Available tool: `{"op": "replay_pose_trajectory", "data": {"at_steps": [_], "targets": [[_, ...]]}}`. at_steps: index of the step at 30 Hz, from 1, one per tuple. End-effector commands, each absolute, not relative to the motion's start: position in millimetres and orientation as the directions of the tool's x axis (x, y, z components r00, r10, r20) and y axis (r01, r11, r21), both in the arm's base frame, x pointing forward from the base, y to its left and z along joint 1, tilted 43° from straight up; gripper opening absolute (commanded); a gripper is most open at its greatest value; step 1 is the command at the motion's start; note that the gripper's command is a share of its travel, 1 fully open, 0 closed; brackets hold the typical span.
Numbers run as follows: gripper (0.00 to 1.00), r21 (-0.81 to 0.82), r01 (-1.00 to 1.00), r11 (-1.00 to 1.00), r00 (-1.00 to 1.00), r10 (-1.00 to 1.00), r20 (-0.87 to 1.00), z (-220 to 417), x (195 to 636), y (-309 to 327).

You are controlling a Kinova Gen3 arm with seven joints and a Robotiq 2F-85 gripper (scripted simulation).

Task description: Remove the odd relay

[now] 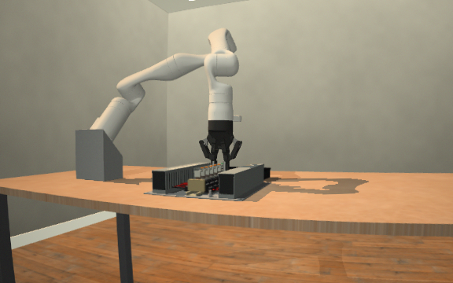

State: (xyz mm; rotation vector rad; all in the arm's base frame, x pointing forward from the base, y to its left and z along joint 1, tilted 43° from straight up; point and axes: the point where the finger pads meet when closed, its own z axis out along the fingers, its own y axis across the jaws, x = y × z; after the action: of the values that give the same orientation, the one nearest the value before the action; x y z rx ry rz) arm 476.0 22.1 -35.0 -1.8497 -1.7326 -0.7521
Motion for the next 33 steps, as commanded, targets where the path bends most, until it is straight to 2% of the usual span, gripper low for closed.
{"op": "replay_pose_trajectory", "data": {"at_steps": [1,33], "targets": [[0.00,0.012,0.998,-0.068,0.041,0.726,0.686,-34.5,476.7,21.1],[0.00,-0.022,0.999,-0.035,0.041,0.726,0.686,-34.3,478.0,20.9]]}}
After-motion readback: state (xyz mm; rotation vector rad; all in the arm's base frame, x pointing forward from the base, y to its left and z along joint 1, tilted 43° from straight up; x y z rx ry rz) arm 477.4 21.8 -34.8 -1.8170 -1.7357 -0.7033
